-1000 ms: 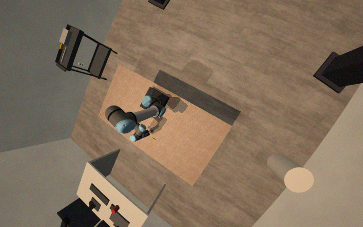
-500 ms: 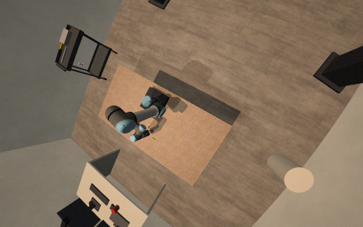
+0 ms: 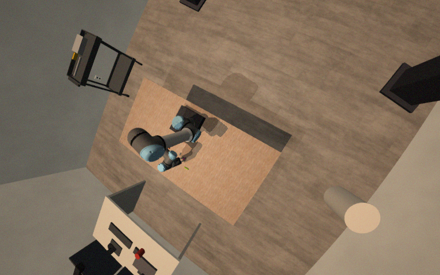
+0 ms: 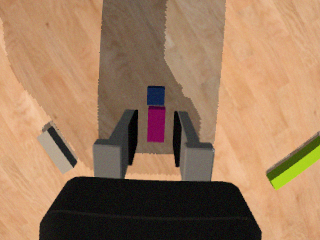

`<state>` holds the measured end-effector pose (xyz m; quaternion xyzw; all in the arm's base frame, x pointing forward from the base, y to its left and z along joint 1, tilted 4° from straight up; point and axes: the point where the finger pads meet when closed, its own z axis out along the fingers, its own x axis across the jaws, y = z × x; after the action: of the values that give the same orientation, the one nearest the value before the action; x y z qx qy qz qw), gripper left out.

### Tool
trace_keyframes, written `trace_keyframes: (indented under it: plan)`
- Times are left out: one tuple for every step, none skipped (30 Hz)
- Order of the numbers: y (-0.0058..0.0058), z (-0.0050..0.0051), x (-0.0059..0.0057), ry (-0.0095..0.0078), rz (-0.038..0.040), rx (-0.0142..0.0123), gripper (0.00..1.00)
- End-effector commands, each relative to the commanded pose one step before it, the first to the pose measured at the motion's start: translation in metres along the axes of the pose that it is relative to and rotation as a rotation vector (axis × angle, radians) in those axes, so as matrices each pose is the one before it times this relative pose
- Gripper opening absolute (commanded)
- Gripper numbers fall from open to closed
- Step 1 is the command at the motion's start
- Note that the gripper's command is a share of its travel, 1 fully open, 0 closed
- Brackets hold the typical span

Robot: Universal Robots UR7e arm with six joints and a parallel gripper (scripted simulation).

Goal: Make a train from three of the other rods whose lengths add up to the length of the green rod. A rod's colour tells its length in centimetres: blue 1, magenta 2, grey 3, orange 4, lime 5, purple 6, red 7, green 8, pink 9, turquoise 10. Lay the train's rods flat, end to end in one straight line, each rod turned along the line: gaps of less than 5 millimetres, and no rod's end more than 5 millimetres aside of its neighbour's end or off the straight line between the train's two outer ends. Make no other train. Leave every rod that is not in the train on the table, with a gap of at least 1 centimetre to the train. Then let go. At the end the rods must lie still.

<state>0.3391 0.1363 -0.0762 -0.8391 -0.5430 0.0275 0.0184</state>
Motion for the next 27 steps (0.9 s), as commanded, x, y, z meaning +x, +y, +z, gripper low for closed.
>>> trace_keyframes:
  plan:
    - [-0.00006,0.00016,-0.00072,-0.00047,0.00148,0.00048,0.54]
    - [0.00000,0.00000,0.00000,0.00000,0.00000,0.00000,0.54]
    - [0.00020,-0.00066,0.00008,0.00026,0.00000,-0.00062,0.54]
    - [0.00041,-0.00121,0.00017,0.00056,0.00000,-0.00132,0.54]
    - [0.00033,-0.00113,0.00014,0.00022,0.00000,-0.00053,0.54]
    - [0.00046,-0.00158,0.00019,0.00031,0.00000,-0.00073,0.54]
    - [0.00060,-0.00206,0.00025,0.00041,0.00000,-0.00097,0.54]
    - [0.00048,-0.00245,0.00021,0.00032,0.00000,-0.00076,0.54]
    - [-0.00001,-0.00266,0.00000,0.00000,0.00000,0.00000,0.54]
    - [0.00001,-0.00309,0.00001,0.00000,0.00000,0.00000,0.54]
    - [0.00000,-0.00349,0.00000,0.00000,0.00000,0.00000,0.54]
    - [0.00000,-0.00386,0.00000,0.00000,0.00000,0.00000,0.54]
    - [0.00000,-0.00420,0.00000,0.00000,0.00000,0.00000,0.54]
    - [0.00001,-0.00449,0.00000,0.00000,0.00000,0.00000,0.54]
    - [0.00001,-0.00473,0.00000,0.00000,0.00000,0.00000,0.54]
    - [0.00000,-0.00492,0.00000,0.00000,0.00000,0.00000,0.54]
    - [0.00000,-0.00504,0.00000,0.00000,0.00000,0.00000,0.54]
    - [0.00000,0.00000,0.00000,0.00000,0.00000,0.00000,0.54]
    - [0.00000,0.00000,0.00000,0.00000,0.00000,0.00000,0.54]
    - [0.00000,-0.00510,0.00000,0.00000,0.00000,0.00000,0.54]
    - [0.00000,-0.00509,0.00000,0.00000,0.00000,0.00000,0.54]
    - [0.00000,-0.00500,0.00000,0.00000,0.00000,0.00000,0.54]
    - [0.00000,-0.00483,0.00000,0.00000,0.00000,0.00000,0.54]
    - [0.00000,-0.00459,0.00000,0.00000,0.00000,0.00000,0.54]
    - [0.00000,-0.00427,0.00000,0.00000,0.00000,0.00000,0.54]
    - [0.00000,-0.00388,0.00000,0.00000,0.00000,0.00000,0.54]
    - [-0.00001,-0.00342,0.00000,0.00000,0.00000,0.00000,0.54]
